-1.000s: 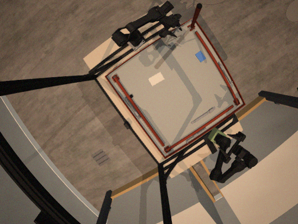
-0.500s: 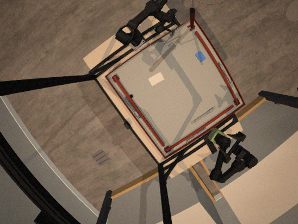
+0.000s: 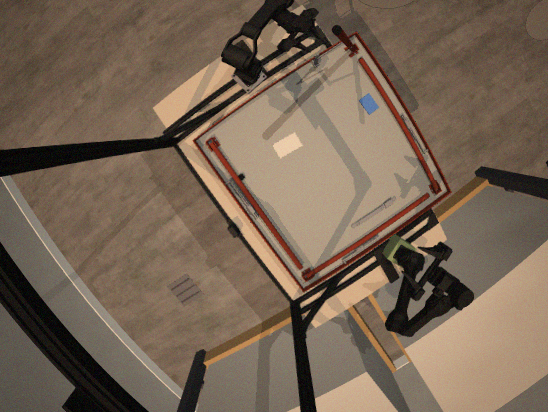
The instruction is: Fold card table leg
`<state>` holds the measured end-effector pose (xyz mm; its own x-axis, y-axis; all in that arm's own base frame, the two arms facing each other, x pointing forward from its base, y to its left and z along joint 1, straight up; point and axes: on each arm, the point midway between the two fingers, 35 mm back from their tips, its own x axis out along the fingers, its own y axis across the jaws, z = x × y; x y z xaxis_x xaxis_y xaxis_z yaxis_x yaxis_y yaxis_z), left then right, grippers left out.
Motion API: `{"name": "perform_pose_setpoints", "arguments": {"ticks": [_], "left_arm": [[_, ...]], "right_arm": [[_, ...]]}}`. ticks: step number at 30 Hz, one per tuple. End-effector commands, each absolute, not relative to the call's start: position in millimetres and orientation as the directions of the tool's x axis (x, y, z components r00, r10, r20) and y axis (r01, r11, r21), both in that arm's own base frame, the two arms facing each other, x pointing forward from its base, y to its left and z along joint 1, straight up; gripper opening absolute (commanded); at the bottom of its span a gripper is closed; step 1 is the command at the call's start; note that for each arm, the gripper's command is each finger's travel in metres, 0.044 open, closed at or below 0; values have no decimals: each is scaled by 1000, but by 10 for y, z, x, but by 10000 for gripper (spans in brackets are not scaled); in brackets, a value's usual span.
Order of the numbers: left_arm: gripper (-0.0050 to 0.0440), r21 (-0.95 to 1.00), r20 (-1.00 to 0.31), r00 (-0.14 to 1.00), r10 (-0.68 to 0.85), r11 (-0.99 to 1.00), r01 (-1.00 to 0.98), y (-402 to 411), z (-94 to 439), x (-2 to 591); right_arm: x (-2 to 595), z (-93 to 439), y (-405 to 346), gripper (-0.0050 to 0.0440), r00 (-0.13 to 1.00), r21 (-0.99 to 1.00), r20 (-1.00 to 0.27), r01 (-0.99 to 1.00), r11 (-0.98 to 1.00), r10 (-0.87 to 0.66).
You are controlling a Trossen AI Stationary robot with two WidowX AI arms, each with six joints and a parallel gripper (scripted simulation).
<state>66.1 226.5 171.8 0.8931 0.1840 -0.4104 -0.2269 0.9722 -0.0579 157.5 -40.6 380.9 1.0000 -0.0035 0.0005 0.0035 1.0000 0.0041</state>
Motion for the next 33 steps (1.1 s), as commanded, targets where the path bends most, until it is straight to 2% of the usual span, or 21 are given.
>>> {"name": "perform_pose_setpoints", "arguments": {"ticks": [1,3,9,14,19,23,33], "left_arm": [[290,-207,-453,884,112,952,-226,2190,1722,570],[290,-268,-459,885,78,937,-222,2142,1742,548],[290,-269,-463,882,83,936,-229,2143,1759,536],[290,-159,-532,801,276,896,-414,2192,2190,289],[290,-141,-539,785,306,886,-442,2188,2259,256],[386,-150,-540,790,289,891,-428,2401,2381,243],[400,-181,-538,810,234,906,-382,3110,2672,339]], "right_arm": [[1575,3809,-400,400,1000,0,0,0,1000,0],[1575,3809,-400,400,1000,0,0,0,1000,0],[1575,3809,-400,400,1000,0,0,0,1000,0],[1575,3809,-400,400,1000,0,0,0,1000,0],[1575,3809,-400,400,1000,0,0,0,1000,0],[1575,3809,-400,400,1000,0,0,0,1000,0],[1575,3809,-400,400,1000,0,0,0,1000,0]]}}
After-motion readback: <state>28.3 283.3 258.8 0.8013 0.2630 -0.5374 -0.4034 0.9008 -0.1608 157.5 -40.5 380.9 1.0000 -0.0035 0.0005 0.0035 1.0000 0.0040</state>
